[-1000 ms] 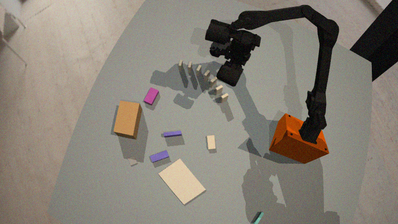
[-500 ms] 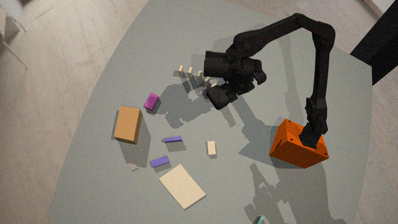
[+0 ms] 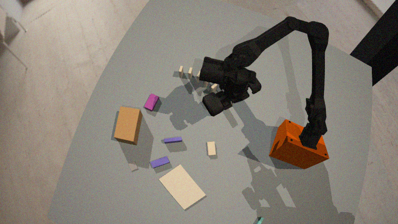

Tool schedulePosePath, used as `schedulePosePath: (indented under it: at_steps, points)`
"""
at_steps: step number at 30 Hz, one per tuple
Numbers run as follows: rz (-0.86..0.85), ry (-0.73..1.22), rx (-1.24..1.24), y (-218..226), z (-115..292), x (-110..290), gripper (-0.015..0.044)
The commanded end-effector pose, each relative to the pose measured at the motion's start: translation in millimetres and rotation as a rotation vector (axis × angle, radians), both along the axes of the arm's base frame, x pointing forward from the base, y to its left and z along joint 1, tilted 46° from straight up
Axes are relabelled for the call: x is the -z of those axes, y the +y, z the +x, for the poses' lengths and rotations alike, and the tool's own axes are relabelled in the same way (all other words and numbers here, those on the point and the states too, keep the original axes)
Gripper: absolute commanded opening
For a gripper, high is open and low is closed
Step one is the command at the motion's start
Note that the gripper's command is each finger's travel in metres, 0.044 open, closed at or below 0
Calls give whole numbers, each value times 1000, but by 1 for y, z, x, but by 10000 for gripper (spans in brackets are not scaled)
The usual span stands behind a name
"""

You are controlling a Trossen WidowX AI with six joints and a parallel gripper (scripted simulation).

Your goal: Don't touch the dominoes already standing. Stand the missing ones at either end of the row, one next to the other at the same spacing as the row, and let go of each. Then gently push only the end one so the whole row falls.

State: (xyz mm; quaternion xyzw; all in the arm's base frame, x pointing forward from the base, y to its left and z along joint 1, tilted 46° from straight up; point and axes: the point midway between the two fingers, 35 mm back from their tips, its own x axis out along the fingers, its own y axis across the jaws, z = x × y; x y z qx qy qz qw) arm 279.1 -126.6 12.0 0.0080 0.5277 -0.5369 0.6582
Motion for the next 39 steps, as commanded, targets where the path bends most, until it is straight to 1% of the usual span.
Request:
schedulePosePath:
  at_steps: [1,13,26,38,39]
  points:
    - [-3,8,-1,-15,-4,15,107]
    - [-18,12,0,-60,-21,54,107]
    - [-19,13,1,-62,-23,55,107]
    - [-19,13,1,-62,-23,55,422]
    - [-19,13,1,-62,-23,55,440]
